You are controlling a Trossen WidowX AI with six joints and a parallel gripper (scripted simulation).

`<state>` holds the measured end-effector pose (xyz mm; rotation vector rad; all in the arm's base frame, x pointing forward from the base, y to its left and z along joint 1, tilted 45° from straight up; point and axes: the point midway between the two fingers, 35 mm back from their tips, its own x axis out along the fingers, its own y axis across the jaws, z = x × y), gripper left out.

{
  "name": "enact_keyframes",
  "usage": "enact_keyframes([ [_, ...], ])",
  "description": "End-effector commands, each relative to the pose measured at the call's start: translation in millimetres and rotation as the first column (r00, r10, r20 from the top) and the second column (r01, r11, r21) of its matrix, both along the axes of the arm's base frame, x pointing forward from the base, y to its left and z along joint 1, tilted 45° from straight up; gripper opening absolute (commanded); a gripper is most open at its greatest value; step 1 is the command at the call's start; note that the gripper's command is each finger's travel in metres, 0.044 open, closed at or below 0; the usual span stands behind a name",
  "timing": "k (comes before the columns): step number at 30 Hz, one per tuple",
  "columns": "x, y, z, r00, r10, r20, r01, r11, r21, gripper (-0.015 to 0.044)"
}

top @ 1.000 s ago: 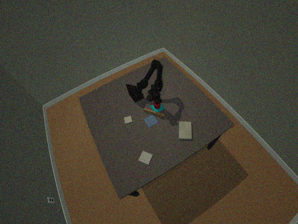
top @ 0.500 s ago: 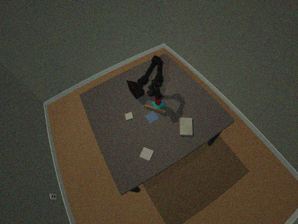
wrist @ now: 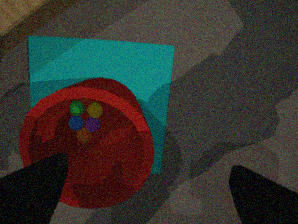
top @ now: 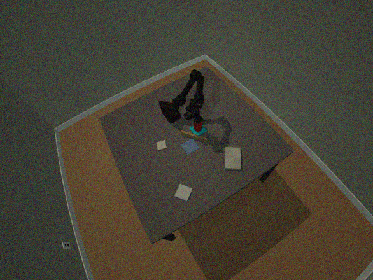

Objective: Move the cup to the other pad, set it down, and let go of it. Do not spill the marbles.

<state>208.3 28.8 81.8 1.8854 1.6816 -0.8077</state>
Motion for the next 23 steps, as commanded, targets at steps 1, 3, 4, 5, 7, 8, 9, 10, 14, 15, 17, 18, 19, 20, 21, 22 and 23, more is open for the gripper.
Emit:
enact_keyframes([
  [1, 1.7, -7.9, 6.8, 1.0, 0.002, 0.008, -0.002, 1.0, -0.008, 0.044],
  [3, 1.3, -13.5, 12.0, 1.0, 0.002, 0.009, -0.002, 1.0, -0.01, 0.044],
  [4, 1.0, -16.3, 14.6, 1.0, 0.002, 0.009, -0.002, 1.0, -0.011, 0.044],
  [5, 0.6, -19.1, 17.3, 1.0, 0.002, 0.01, -0.002, 1.0, -0.012, 0.044],
  [7, -0.1, -24.7, 22.7, 1.0, 0.003, 0.011, -0.002, 1.0, -0.013, 0.044],
  [8, -0.5, -27.5, 25.4, 1.0, 0.003, 0.011, -0.003, 1.0, -0.013, 0.044],
  [9, -0.9, -29.9, 27.8, 1.0, 0.003, 0.012, -0.003, 1.0, -0.013, 0.044],
  [10, -1.4, -32.3, 30.2, 1.0, 0.003, 0.012, -0.003, 1.0, -0.013, 0.044],
  [14, -3.6, -41.7, 39.9, 1.0, 0.005, 0.014, -0.005, 1.0, -0.012, 0.044],
  [15, -4.3, -43.5, 41.8, 1.0, 0.005, 0.014, -0.005, 1.0, -0.012, 0.044],
  [17, -5.2, -44.8, 43.4, 1.0, 0.006, 0.015, -0.005, 1.0, -0.012, 0.044],
  [18, -5.5, -44.9, 43.4, 1.0, 0.006, 0.015, -0.005, 1.0, -0.012, 0.044],
  [19, -5.6, -44.9, 43.3, 1.0, 0.006, 0.015, -0.005, 1.0, -0.012, 0.044],
  [20, -5.5, -41.7, 39.9, 1.0, -0.001, 0.009, 0.001, 1.0, -0.007, 0.044],
  [21, -5.5, -41.7, 39.9, 1.0, -0.001, 0.009, 0.001, 1.0, -0.007, 0.044],
  [22, -5.5, -41.7, 39.9, 1.0, -0.001, 0.009, 0.001, 1.0, -0.007, 0.044],
  [23, -5.5, -41.7, 39.9, 1.0, -0.001, 0.009, 0.001, 1.0, -0.007, 0.044],
])
